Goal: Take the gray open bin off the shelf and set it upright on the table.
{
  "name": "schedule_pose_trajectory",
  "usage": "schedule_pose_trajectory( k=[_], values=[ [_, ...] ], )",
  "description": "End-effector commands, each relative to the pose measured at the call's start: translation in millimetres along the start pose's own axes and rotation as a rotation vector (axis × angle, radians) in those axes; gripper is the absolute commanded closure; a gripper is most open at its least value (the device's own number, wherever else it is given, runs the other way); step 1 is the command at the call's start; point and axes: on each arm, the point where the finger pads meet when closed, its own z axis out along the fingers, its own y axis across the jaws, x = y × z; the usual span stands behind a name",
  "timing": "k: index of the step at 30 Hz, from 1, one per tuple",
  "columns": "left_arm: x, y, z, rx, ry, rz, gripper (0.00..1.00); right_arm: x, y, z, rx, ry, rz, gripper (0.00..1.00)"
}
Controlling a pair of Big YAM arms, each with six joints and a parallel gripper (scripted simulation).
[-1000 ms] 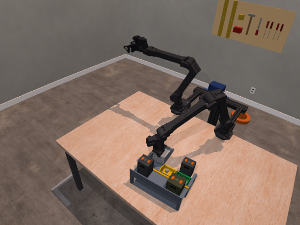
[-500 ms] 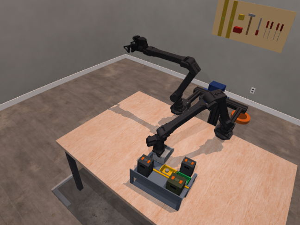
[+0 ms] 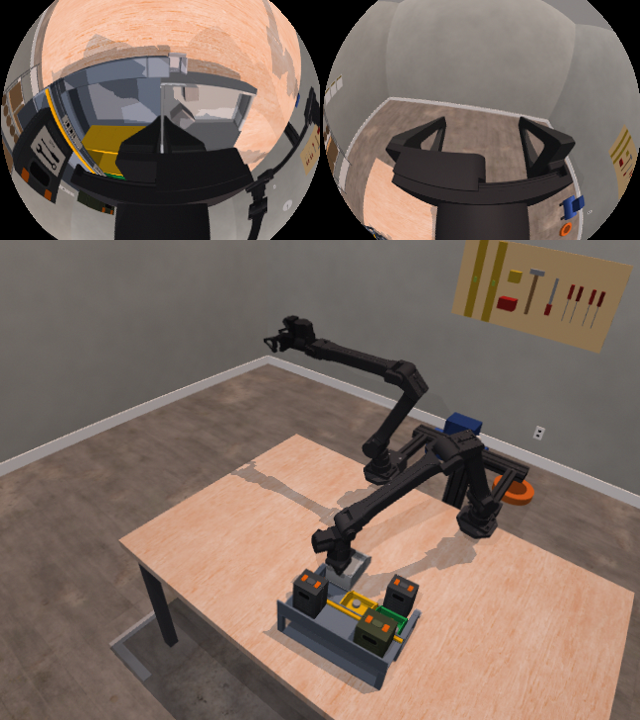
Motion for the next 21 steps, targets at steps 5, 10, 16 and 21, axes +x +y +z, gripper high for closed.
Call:
schedule_pose_trajectory(
  k=[5,10,16,21],
  values=[
    [-22.5,19.9,-44.6,-0.061,-0.056,-0.01,1.0,-11.0,-6.8,-6.3,0.015,-0.03,0.009,0.0],
    [-22.7,20.1,-46.1,-0.062,-0.056,-0.01,1.0,-11.0,-6.8,-6.3,0.015,-0.03,0.009,0.0],
    [-22.9,20.3,-47.0,-0.063,-0.057,-0.01,1.0,-11.0,-6.8,-6.3,0.015,-0.03,0.009,0.0],
    [-23.3,20.6,-48.6,-0.065,-0.059,-0.01,1.0,-11.0,-6.8,-6.3,0.015,-0.03,0.009,0.0]
  ],
)
